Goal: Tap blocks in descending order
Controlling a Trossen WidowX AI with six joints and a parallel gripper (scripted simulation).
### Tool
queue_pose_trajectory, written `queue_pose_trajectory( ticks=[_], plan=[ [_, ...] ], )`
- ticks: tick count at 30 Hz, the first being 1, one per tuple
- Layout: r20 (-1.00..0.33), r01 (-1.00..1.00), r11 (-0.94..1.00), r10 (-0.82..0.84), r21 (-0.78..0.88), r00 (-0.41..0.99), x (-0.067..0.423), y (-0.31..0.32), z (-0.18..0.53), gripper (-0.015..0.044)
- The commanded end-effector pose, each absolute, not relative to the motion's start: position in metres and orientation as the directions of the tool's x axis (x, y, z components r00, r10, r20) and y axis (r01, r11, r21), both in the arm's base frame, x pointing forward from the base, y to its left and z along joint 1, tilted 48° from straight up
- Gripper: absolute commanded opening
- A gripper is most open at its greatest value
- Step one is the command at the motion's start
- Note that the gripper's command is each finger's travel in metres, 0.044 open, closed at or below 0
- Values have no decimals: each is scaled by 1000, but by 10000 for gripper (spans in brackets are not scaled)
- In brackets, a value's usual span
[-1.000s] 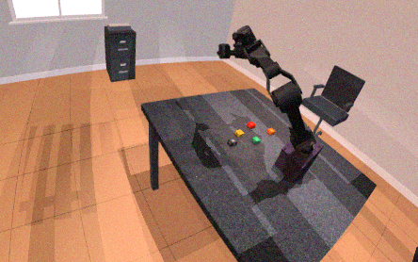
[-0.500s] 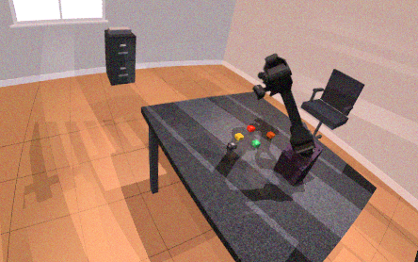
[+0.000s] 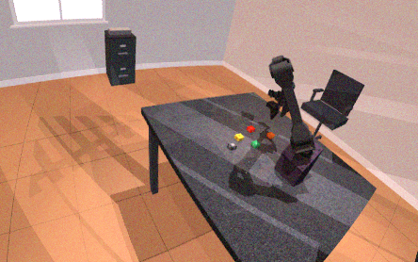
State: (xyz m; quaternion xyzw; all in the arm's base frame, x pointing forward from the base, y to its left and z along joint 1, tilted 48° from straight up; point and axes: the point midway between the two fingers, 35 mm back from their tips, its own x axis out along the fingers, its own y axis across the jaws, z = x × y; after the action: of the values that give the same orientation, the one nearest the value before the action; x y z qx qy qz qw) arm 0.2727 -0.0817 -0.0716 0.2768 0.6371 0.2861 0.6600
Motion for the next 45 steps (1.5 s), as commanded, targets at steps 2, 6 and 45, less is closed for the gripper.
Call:
queue_pose_trajectory(
  ticks=[2, 6, 45],
  plan=[
    [-681, -28, 681, 732, 732, 17, 271, -82, -72, 400],
    [-681, -28, 681, 732, 732, 17, 271, -82, -72, 400],
    [-675, -24, 675, 738, 738, 14, 244, 9, 23, 400]
  ],
)
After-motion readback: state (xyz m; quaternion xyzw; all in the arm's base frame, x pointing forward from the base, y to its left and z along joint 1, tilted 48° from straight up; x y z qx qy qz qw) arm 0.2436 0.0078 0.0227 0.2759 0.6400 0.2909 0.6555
